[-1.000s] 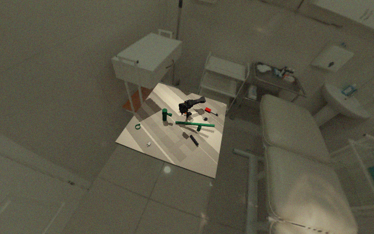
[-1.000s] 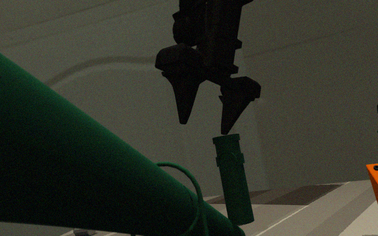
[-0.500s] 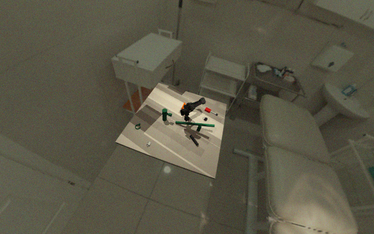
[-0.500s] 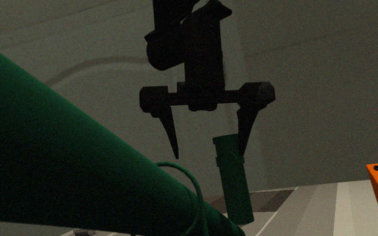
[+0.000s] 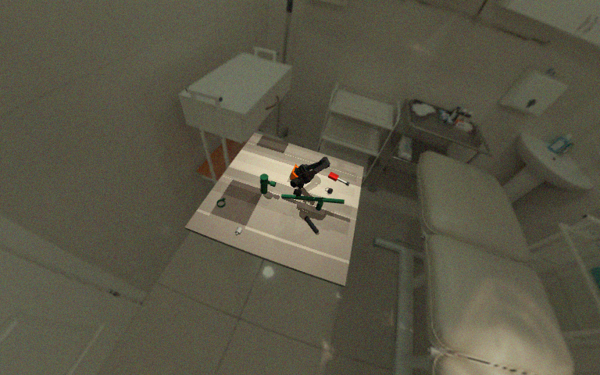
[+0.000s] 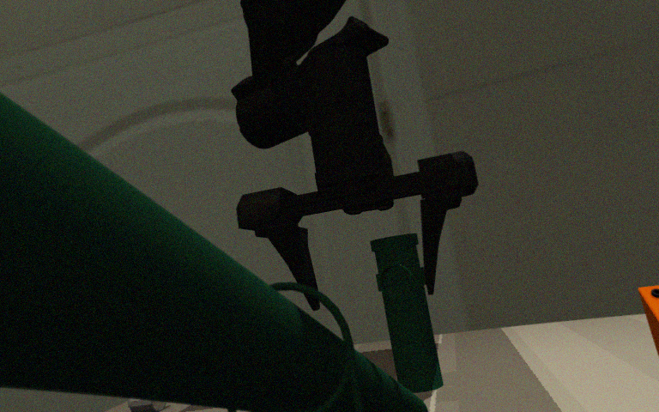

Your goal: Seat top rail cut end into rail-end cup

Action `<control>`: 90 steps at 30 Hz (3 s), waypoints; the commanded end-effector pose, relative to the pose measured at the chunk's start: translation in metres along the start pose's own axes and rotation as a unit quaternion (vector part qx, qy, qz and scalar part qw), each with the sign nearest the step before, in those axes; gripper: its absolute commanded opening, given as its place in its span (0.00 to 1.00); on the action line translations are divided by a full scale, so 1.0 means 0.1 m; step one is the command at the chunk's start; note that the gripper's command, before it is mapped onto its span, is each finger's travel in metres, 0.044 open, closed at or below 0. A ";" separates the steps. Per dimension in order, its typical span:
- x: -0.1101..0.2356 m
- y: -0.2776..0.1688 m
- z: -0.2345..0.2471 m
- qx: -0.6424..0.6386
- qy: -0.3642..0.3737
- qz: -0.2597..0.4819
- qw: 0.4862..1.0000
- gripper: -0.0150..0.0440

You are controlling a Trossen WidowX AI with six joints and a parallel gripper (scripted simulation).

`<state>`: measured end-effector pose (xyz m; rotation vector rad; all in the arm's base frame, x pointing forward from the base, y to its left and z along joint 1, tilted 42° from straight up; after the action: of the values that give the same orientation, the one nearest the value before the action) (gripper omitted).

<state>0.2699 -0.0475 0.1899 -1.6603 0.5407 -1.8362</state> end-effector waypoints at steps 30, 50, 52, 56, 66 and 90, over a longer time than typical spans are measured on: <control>-0.70 -0.01 0.01 -0.002 -0.002 0.001 1.000 1.00; -1.02 -0.02 -0.01 -0.002 -0.002 0.002 1.000 1.00; -1.04 -0.02 -0.01 -0.002 -0.002 0.003 1.000 1.00; -1.04 -0.02 -0.01 -0.002 -0.002 0.003 1.000 0.87; -1.04 -0.02 -0.01 -0.002 -0.002 0.003 1.000 0.52; -0.55 0.12 0.02 0.004 -0.015 -0.113 0.994 0.25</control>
<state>0.2745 -0.0004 0.1273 -1.7636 0.4164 -1.8907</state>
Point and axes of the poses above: the point midway between the two fingers, 35 mm back from their tips, its own x axis back along the fingers, its own z axis across the jaws, y = z × x, the point moved 7 cm from there along x, back along the fingers, and after that the axes turned 7 degrees about x, right-handed, at the moved point
